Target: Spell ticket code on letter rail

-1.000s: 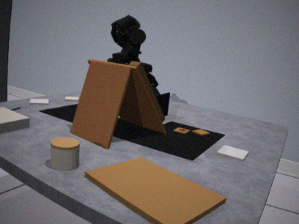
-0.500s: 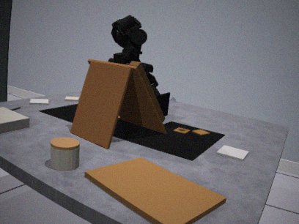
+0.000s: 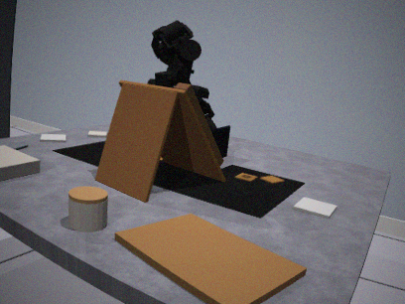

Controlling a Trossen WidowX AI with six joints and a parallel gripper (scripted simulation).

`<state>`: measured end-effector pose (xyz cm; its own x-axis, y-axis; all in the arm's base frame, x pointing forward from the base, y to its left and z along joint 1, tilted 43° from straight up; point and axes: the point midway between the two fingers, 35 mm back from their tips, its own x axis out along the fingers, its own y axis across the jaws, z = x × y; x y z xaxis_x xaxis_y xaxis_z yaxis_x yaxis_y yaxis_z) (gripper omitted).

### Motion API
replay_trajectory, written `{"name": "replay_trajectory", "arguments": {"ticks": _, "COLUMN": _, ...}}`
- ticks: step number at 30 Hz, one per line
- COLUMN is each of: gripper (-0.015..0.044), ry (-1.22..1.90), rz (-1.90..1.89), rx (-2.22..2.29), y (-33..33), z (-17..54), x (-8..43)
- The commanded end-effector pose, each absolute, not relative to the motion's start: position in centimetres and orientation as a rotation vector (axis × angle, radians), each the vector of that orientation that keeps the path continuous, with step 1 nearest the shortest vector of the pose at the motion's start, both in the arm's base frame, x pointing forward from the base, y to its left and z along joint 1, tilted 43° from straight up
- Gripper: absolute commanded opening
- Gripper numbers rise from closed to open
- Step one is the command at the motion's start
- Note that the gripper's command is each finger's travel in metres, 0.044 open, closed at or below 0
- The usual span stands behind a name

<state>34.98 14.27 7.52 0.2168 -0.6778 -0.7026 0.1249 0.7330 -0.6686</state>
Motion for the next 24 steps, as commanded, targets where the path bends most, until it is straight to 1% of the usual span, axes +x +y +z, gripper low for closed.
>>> {"name": "replay_trajectory", "arguments": {"ticks": 1, "gripper": 0.0000, "ry": 1.234, "rz": -0.594, "rx": -0.531, "y": 14.48, "z": 7.53, "x": 35.08}}
{"name": "replay_trajectory", "arguments": {"ticks": 24, "gripper": 0.0000, "ry": 1.234, "rz": -0.594, "rx": -0.531, "y": 14.87, "z": 7.16, "x": 35.06}}
